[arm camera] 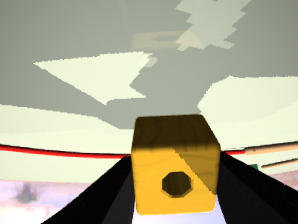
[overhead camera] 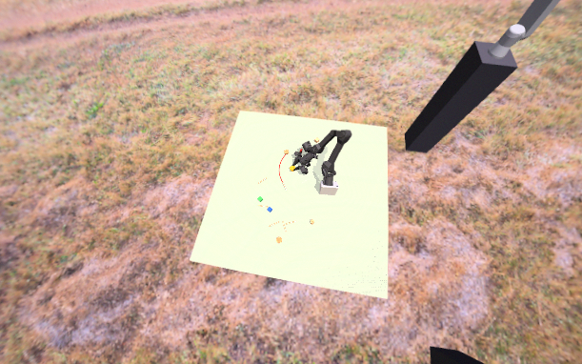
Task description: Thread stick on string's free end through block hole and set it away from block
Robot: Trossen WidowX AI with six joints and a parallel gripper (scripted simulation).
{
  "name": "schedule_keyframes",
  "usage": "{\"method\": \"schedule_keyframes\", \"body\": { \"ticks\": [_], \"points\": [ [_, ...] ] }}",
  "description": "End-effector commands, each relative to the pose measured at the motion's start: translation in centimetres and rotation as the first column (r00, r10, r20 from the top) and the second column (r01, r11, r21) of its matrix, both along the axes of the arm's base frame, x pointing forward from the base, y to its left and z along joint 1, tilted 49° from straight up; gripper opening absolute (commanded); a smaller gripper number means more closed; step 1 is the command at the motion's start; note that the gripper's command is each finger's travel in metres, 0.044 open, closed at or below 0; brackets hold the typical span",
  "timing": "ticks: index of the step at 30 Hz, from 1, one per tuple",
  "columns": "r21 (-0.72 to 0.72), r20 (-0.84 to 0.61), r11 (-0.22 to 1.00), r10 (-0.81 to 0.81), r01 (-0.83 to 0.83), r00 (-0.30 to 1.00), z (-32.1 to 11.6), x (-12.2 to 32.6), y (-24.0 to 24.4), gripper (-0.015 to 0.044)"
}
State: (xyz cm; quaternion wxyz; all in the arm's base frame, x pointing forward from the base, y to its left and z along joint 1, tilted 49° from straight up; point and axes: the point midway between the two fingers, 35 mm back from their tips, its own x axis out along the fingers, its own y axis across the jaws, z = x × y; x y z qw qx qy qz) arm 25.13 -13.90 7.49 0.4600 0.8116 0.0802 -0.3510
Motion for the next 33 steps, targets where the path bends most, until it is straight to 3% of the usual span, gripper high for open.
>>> {"method": "schedule_keyframes", "body": {
  "ticks": [1, 8, 16, 33],
  "points": [
    [-0.002, -0.003, 1.000, -0.005, 0.005, 1.000, 0.0, 0.0, 0.0, 0.0079],
    [-0.002, -0.003, 1.000, -0.004, 0.004, 1.000, 0.4, -0.2, 0.2, 0.0245],
    [-0.003, -0.002, 1.000, 0.001, -0.001, 1.000, 4.5, -3.7, 2.5, 0.0245],
    [-0.003, -0.002, 1.000, 0.001, -0.001, 1.000, 4.6, -3.8, 2.5, 0.0245]
  ]
}}
